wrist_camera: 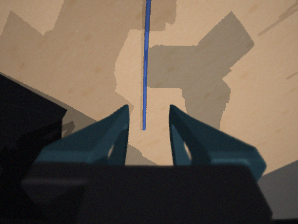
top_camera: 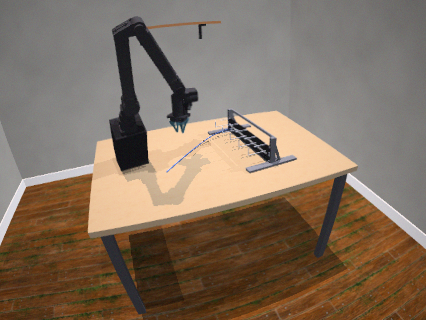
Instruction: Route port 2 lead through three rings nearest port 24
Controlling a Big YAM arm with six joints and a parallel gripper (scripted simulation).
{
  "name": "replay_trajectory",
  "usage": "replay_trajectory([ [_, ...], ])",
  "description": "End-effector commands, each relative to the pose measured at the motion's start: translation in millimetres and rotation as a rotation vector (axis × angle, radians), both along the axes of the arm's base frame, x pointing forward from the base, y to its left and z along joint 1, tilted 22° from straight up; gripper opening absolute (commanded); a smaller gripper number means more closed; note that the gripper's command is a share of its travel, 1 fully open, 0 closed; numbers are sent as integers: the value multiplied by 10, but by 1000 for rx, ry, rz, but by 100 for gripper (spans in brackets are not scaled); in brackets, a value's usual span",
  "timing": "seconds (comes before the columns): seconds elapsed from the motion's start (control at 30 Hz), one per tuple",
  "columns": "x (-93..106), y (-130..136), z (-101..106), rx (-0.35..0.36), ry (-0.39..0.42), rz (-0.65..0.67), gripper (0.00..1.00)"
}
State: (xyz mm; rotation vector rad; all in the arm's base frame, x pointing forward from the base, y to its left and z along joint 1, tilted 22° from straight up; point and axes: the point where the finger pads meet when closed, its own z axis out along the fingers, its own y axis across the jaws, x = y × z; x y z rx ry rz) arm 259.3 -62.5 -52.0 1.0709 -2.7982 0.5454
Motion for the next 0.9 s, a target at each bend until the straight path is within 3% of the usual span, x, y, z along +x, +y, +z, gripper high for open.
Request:
replay_trajectory([
  [0.0,-25,47,-11,-3,-12,-32,33],
  [0.1,109,52,38,-2,-36,-32,33],
  [0.87,62,51,20,-2,-26,-27,33],
])
